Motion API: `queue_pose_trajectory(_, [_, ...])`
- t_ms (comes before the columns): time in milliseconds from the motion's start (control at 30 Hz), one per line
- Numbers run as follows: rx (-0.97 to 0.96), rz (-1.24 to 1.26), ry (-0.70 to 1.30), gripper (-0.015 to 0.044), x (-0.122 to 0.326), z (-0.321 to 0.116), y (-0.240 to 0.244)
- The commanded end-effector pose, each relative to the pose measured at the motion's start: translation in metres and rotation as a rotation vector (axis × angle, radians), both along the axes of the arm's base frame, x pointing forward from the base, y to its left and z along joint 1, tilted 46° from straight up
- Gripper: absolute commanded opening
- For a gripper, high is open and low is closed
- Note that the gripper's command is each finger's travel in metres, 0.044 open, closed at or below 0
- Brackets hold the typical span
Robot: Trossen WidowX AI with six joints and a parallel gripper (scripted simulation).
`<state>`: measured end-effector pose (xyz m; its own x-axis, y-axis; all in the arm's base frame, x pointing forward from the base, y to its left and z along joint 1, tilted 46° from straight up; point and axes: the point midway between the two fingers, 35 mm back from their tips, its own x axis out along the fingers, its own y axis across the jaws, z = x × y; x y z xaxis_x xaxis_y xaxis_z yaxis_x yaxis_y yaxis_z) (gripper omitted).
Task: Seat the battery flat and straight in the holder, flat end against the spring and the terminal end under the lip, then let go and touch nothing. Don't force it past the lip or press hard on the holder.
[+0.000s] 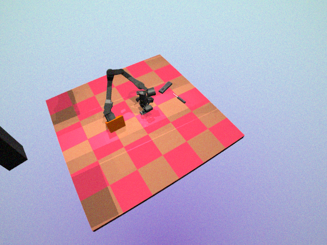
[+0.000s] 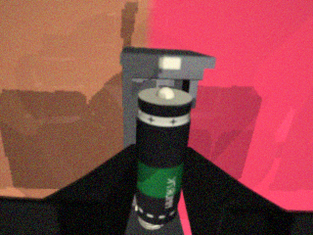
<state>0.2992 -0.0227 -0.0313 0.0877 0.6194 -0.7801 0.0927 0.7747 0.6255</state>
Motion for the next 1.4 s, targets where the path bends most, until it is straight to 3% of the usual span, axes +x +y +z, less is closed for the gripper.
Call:
queue_pose_trajectory(0, [0.007,0.025,0.035,0.0074,-0.003,-0.002,0.004])
queue_pose_trajectory(1367, [-0.003,0.032,0.040,0.0074,0.013,0.000,0.002])
